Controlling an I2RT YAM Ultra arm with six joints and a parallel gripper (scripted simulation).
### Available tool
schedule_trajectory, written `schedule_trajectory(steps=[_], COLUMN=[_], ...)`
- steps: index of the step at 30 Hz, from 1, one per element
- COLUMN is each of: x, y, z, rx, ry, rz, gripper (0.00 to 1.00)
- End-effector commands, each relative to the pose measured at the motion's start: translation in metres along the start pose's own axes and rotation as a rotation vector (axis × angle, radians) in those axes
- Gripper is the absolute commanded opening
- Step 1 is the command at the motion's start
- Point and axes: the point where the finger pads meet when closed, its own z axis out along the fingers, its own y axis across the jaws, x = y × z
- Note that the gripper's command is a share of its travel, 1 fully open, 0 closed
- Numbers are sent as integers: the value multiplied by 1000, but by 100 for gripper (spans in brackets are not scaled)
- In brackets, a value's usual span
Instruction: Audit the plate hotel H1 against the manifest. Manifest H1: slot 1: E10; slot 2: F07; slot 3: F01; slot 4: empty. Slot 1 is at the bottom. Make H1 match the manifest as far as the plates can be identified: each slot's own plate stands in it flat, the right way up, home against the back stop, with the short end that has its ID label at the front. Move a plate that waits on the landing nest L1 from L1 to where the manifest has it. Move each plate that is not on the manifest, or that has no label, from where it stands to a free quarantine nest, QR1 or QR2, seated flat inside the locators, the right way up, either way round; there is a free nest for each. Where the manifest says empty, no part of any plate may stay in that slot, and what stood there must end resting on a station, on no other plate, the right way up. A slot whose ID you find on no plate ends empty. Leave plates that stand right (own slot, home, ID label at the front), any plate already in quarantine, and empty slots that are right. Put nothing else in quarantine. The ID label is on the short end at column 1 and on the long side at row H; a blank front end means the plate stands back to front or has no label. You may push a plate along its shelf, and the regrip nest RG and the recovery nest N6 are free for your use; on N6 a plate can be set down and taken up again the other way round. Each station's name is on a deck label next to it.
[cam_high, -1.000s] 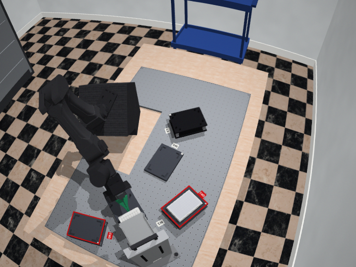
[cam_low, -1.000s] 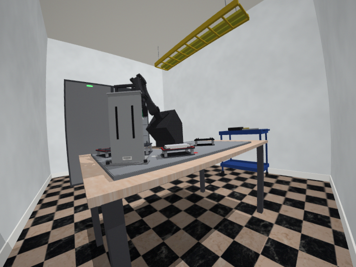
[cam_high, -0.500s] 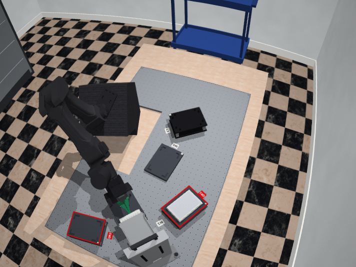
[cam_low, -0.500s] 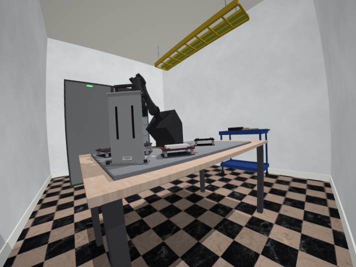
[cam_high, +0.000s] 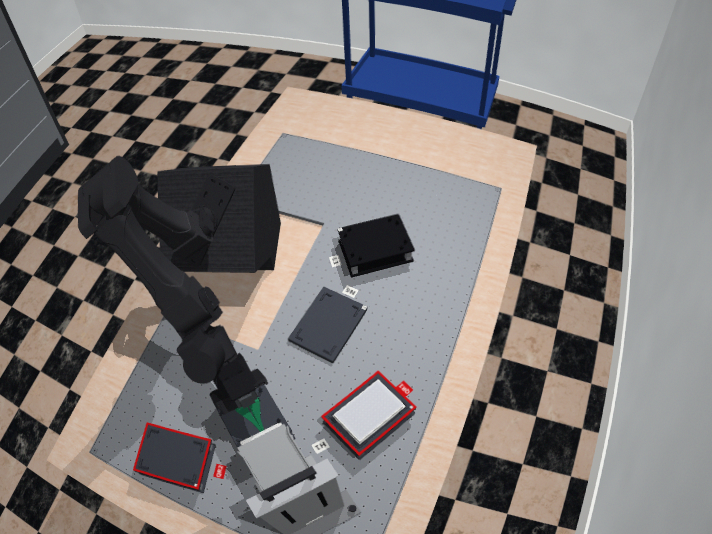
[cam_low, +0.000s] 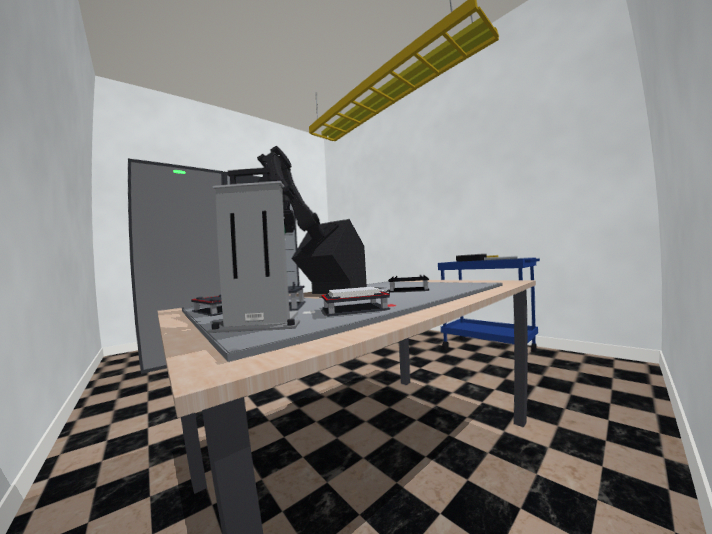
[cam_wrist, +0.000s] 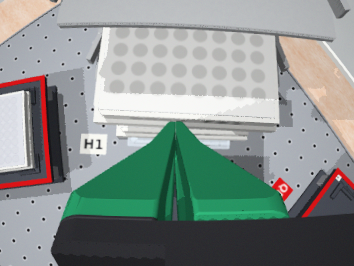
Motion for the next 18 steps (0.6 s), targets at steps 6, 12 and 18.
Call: schedule_trajectory(steps=[6, 12, 18], x=[-17, -22, -25], y=[1, 0, 0], z=[6, 8, 10], rx=[-8, -2, -5], ry=[-27, -36, -41], rz=[8, 9, 9], gripper=[0, 0, 0])
